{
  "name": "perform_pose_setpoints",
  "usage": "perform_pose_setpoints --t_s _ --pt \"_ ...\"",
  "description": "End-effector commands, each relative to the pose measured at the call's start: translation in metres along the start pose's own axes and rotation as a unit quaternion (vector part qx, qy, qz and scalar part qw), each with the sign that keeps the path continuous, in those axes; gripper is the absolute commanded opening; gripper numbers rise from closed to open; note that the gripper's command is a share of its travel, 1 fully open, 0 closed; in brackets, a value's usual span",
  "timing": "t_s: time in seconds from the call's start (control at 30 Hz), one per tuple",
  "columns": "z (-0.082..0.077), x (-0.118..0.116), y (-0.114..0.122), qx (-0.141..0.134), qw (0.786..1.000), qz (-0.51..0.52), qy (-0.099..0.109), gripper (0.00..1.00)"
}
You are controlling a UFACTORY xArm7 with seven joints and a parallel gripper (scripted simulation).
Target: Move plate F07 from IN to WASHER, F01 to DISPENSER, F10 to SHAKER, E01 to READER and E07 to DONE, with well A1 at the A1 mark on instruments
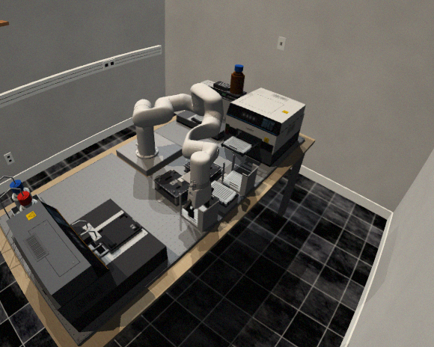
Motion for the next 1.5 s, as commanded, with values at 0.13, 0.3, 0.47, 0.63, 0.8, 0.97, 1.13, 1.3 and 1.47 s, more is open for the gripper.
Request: perform_pose_setpoints --t_s 0.13,0.3,0.47,0.63,0.8,0.97,1.13,1.3,1.47 --pt "0.0 0.0 0.001 -0.002 1.0 0.0 -0.001 1.0" --pt "0.002 0.0 0.001 -0.002 1.0 0.0 -0.001 1.0" --pt "0.003 0.0 0.001 -0.002 1.0 0.0 -0.001 1.0" --pt "0.005 0.0 0.001 -0.002 1.0 0.0 -0.001 1.0" --pt "0.006 0.0 0.001 -0.002 1.0 0.0 -0.001 1.0" --pt "0.008 0.0 0.001 -0.002 1.0 0.0 -0.001 1.0" --pt "0.009 0.0 0.001 -0.002 1.0 0.0 -0.001 1.0" --pt "0.009 0.0 0.001 -0.002 1.0 0.0 -0.001 1.0" --pt "0.009 0.0 0.001 -0.002 1.0 0.0 -0.001 1.0"
Point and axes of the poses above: the point where the finger pads meet when closed, its own z axis out along the fingers, its own x axis across the jaws, y = z × x, the point moved 1 cm from there along -z, back along the fingers, and after that the axes turned 1 degree about z, right-handed, at the moved point
